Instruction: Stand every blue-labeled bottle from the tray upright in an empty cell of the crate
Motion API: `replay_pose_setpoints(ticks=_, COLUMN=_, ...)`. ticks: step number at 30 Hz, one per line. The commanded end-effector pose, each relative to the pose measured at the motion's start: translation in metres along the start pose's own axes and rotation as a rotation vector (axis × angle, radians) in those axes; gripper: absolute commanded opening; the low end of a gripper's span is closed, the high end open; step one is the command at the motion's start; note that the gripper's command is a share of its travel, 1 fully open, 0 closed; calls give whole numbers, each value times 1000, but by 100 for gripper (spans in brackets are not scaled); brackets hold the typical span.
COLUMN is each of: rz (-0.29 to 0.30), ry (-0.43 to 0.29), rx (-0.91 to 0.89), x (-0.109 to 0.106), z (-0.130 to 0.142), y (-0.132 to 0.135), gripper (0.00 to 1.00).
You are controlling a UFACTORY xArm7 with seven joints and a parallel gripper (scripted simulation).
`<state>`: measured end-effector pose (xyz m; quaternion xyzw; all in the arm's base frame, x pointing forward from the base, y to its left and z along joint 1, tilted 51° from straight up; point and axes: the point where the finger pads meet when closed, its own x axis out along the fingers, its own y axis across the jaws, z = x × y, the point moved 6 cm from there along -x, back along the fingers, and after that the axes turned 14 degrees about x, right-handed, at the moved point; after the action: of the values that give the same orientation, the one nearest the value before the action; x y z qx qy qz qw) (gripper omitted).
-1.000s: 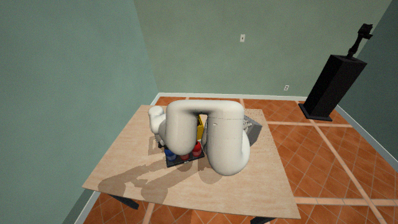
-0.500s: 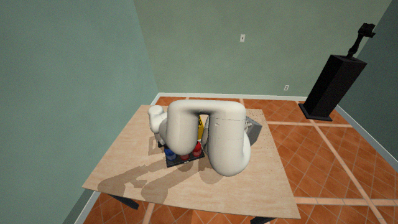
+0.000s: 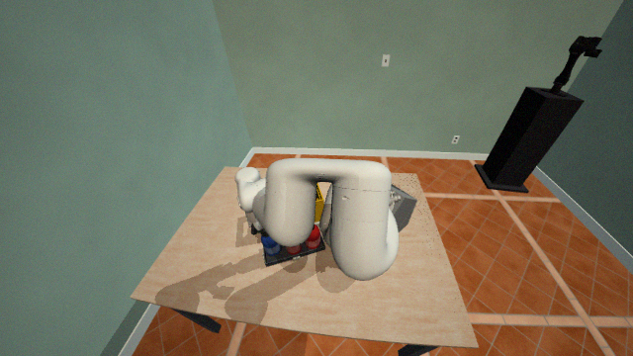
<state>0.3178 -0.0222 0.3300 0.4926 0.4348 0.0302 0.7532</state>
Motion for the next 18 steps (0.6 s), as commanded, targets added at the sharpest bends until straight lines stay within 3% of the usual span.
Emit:
replay_pose_setpoints(ticks=1, rz=2, ry=-3, rx=0, x=-1, z=1, y=1, gripper=0)
replay_pose_setpoints(ticks=18, rz=2, ry=-3, rx=0, x=-10, z=1, y=1, gripper=0)
